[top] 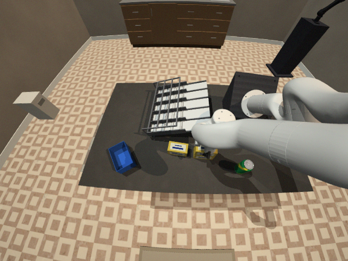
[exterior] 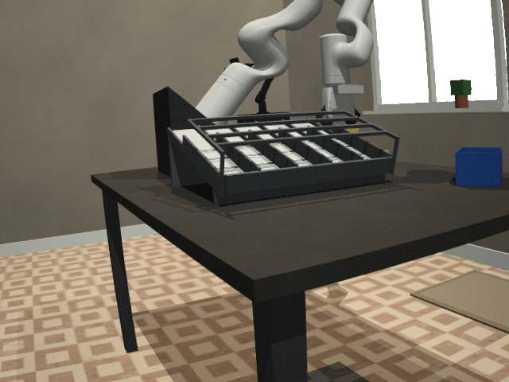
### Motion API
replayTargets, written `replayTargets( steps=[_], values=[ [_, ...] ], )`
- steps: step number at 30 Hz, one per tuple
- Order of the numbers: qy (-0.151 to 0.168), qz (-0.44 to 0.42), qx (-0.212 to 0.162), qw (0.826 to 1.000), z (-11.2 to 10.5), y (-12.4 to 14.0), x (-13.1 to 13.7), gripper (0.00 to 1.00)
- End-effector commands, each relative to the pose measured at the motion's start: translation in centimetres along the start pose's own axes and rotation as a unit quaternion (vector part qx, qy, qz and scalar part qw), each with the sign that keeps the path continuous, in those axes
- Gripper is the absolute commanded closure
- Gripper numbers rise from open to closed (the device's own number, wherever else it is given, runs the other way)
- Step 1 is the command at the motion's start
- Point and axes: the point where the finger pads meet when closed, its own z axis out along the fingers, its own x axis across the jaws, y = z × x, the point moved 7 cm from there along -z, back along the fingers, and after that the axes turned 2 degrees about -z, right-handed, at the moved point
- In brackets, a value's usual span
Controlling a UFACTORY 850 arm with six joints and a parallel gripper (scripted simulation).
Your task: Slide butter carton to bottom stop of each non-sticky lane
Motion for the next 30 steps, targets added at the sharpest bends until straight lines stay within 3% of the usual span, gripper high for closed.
replayTargets(
  steps=[1,4,5,8,11,21,22,25,27,30],
  values=[
    [0.000,0.000,0.001,1.000,0.0,0.0,0.0,1.00],
    [0.000,0.000,0.001,1.000,0.0,0.0,0.0,1.00],
    [0.000,0.000,0.001,1.000,-7.0,0.0,0.0,1.00],
    [0.000,0.000,0.001,1.000,-7.6,0.0,0.0,1.00],
    [0.000,0.000,0.001,1.000,-10.0,0.0,0.0,1.00],
    [0.000,0.000,0.001,1.000,-10.0,0.0,0.0,1.00],
    [0.000,-0.024,0.001,1.000,-16.8,0.0,0.0,1.00],
    [0.000,-0.024,0.001,1.000,-17.5,0.0,0.1,1.00],
    [0.000,-0.024,0.001,1.000,-19.7,-0.1,0.1,1.00],
    [0.000,-0.024,0.001,1.000,-19.9,-0.1,0.1,1.00]
  ],
)
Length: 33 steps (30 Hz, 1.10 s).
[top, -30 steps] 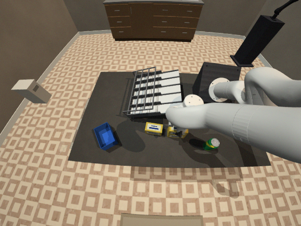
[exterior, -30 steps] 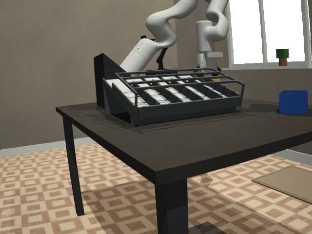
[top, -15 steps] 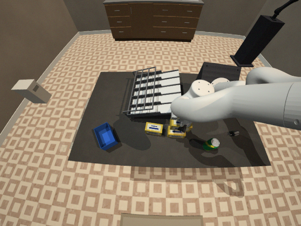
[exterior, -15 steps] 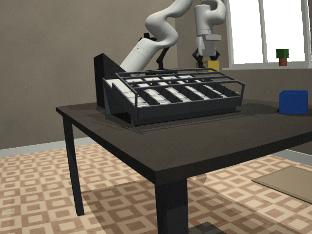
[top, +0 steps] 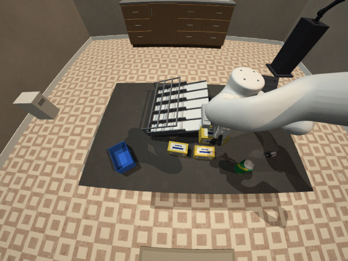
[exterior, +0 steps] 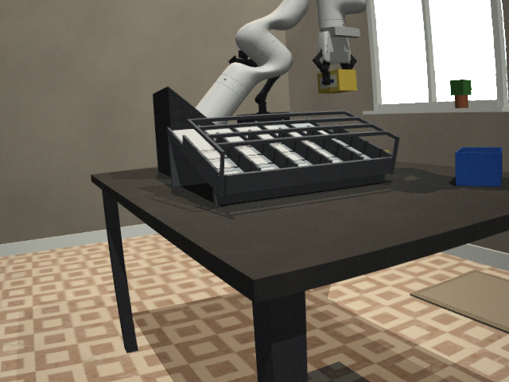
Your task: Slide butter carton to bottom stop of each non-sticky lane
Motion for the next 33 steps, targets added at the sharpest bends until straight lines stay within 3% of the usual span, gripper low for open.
replayTargets(
  steps=[1,8,9,12,21,25,26,29,33],
  values=[
    [-0.003,-0.002,-0.006,1.000,-2.5,0.2,-0.1,1.00],
    [-0.003,-0.002,-0.006,1.000,-2.5,0.2,-0.1,1.00],
    [-0.003,-0.002,-0.005,1.000,-2.3,-0.8,6.9,1.00],
    [-0.003,-0.002,-0.005,1.000,-2.4,-0.8,7.6,1.00],
    [-0.003,-0.002,-0.005,1.000,-2.3,-2.4,19.5,1.00],
    [-0.003,-0.002,-0.005,1.000,-2.2,-2.5,19.8,1.00],
    [0.003,0.002,-0.005,1.000,-2.3,-2.7,25.2,1.00],
    [0.003,0.002,-0.005,1.000,-2.3,-3.0,26.9,1.00],
    [0.003,0.002,-0.005,1.000,-2.3,-3.6,32.4,1.00]
  ],
)
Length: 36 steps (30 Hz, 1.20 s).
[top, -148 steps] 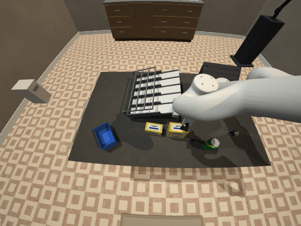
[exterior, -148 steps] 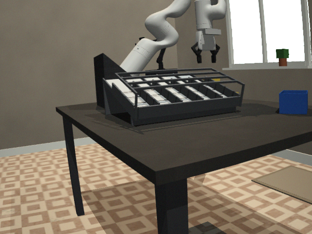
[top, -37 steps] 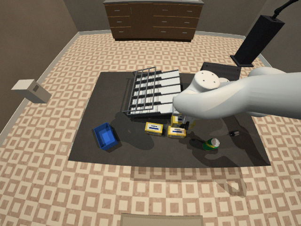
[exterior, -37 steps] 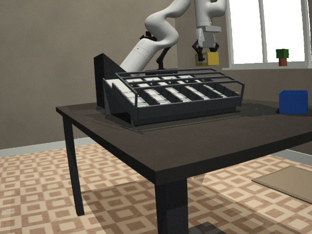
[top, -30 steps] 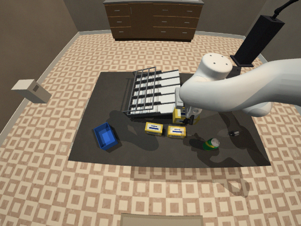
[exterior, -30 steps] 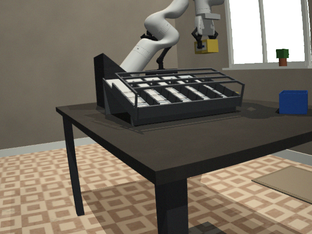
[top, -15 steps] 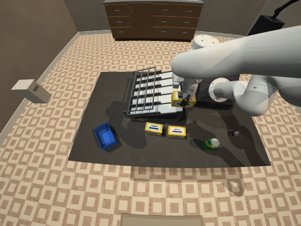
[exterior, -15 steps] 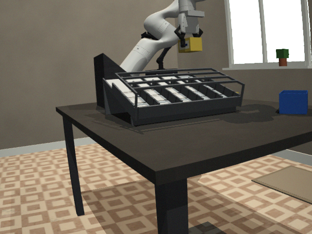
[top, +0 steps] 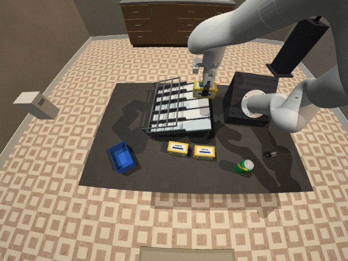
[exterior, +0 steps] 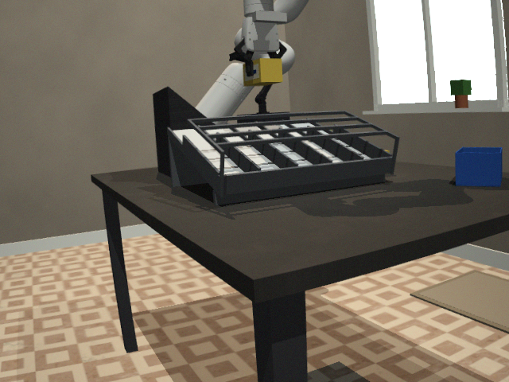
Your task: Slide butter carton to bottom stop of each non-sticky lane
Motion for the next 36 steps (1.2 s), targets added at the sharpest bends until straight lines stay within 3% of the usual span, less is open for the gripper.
replayTargets(
  steps=[1,3,9,10,13,17,26,27,36],
  values=[
    [-0.003,-0.002,0.000,1.000,0.2,-1.4,6.9,1.00],
    [-0.003,-0.002,0.000,1.000,0.2,-2.0,9.5,1.00],
    [-0.003,-0.002,0.000,1.000,0.2,-2.0,9.5,1.00],
    [0.000,0.000,0.001,1.000,0.3,-2.9,15.8,1.00],
    [0.000,0.000,0.001,1.000,0.3,-3.1,17.0,1.00],
    [0.000,0.000,0.001,1.000,0.4,-3.9,22.0,1.00],
    [0.000,0.000,0.001,1.000,0.4,-3.9,22.0,1.00],
    [0.001,0.000,0.002,1.000,2.2,-3.9,21.9,1.00],
    [0.001,0.000,0.002,1.000,2.2,-3.9,21.9,1.00]
  ],
)
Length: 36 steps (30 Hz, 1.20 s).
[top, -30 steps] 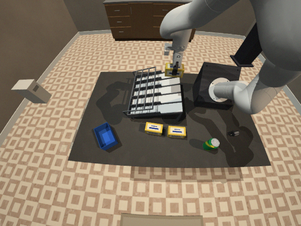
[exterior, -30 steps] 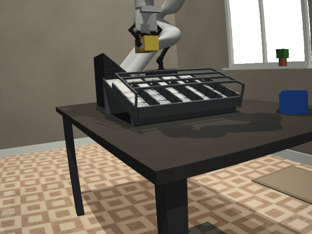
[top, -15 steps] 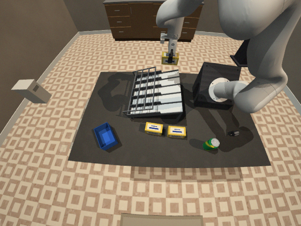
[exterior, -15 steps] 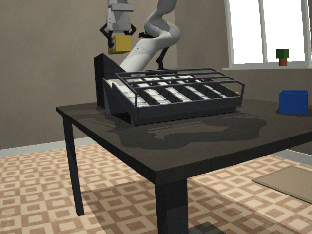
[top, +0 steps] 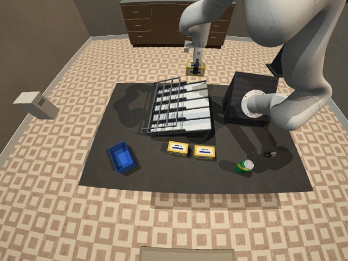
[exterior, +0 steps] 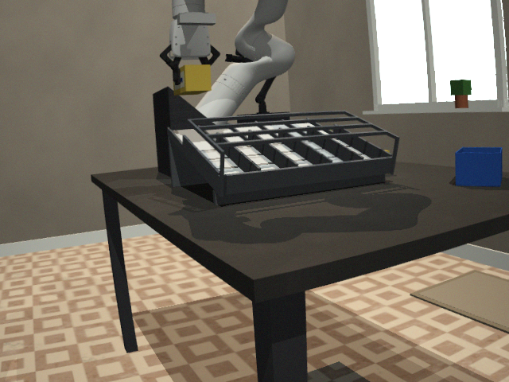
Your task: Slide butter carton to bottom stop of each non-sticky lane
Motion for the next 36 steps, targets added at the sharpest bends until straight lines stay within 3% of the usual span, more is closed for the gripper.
replayTargets(
  steps=[1,7,8,24,25,36],
  values=[
    [0.001,0.000,0.001,1.000,0.0,-0.1,0.0,1.00],
    [0.001,0.000,0.001,1.000,0.0,-0.1,0.0,1.00],
    [0.001,-0.001,0.001,1.000,2.9,-0.1,0.0,1.00],
    [0.001,-0.001,0.001,1.000,2.9,-0.1,0.0,1.00],
    [-0.010,-0.006,-0.052,0.999,4.0,-0.8,0.2,1.00],
    [-0.010,-0.006,-0.052,0.999,4.0,-0.8,0.2,1.00]
  ],
)
